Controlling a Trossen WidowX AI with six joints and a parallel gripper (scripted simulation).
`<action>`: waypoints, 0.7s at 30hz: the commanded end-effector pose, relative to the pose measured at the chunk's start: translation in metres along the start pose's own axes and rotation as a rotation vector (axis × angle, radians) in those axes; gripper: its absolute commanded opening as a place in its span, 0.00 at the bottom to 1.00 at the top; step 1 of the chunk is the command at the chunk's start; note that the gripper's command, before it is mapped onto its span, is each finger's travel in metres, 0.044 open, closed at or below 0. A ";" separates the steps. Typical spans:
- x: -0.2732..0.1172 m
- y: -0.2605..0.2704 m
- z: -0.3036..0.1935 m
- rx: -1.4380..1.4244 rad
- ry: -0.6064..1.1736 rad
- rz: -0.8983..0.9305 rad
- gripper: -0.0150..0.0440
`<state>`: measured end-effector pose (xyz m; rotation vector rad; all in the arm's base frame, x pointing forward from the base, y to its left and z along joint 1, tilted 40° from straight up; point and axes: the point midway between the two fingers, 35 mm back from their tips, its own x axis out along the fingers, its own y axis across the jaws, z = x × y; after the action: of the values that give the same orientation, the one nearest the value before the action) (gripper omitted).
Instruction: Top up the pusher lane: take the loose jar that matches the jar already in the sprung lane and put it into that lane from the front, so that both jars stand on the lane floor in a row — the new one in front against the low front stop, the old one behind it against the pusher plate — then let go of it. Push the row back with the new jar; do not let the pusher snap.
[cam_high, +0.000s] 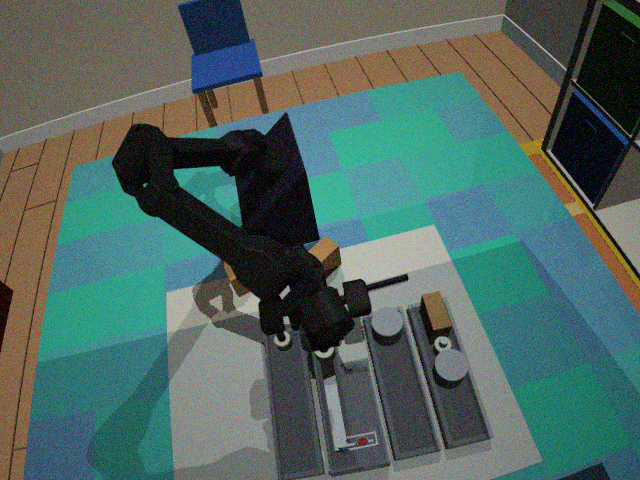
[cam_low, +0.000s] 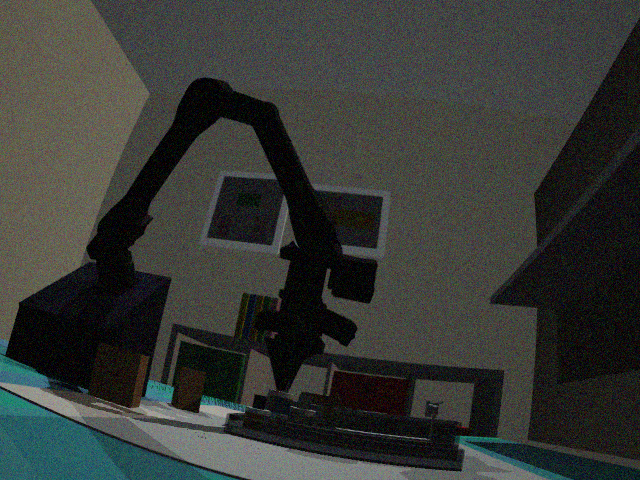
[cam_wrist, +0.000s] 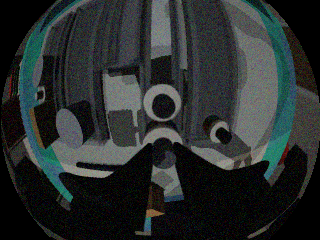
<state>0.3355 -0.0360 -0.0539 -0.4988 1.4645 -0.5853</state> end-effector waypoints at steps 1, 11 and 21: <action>-0.002 -0.001 0.008 0.009 -0.021 -0.002 0.25; -0.002 -0.001 0.009 0.009 -0.021 -0.002 0.25; 0.001 -0.001 0.009 0.009 -0.021 -0.002 0.25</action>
<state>0.3373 -0.0372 -0.0550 -0.5003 1.4665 -0.5837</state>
